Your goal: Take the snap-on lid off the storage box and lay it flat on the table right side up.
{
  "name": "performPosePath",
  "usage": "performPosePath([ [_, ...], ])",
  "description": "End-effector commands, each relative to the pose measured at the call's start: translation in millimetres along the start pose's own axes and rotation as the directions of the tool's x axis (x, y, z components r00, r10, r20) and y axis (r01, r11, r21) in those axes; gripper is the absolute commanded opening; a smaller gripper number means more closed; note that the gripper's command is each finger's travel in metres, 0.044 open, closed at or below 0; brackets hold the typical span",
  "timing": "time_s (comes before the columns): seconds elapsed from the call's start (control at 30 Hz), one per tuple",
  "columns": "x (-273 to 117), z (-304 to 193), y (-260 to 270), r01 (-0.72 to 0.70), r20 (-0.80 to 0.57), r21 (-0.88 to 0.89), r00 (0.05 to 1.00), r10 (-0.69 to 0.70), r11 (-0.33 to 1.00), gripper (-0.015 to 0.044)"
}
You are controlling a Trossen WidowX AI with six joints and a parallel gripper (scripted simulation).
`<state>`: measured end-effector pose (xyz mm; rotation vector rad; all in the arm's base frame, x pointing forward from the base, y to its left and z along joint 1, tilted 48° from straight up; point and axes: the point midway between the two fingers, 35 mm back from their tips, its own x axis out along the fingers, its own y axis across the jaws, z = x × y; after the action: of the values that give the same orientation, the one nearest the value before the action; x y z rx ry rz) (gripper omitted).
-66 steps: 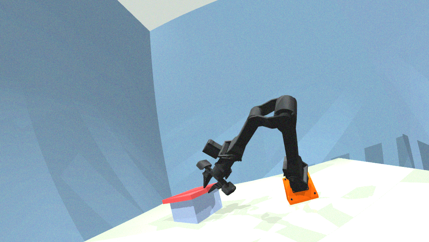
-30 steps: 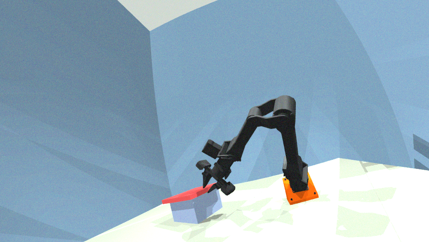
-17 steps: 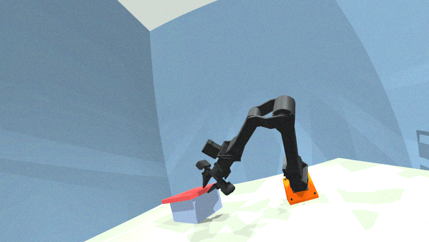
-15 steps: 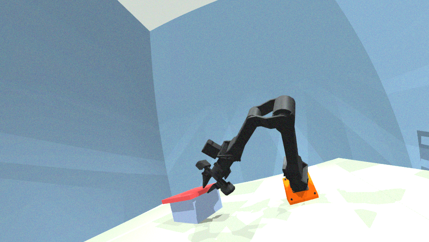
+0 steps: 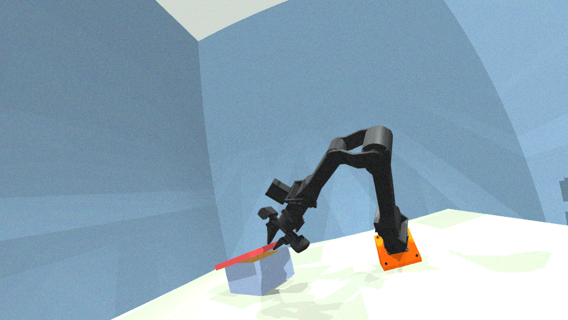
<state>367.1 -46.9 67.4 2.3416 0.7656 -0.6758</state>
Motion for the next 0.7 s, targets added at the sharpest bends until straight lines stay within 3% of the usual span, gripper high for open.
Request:
performPosePath([
  [0.0, -3, -1, 6, -0.005, -0.003, -0.005, 1.0, 0.005, 1.0, 0.0],
  [0.67, -11, -1, 34, -0.005, -0.003, -0.005, 1.0, 0.005, 1.0, 0.0],
])
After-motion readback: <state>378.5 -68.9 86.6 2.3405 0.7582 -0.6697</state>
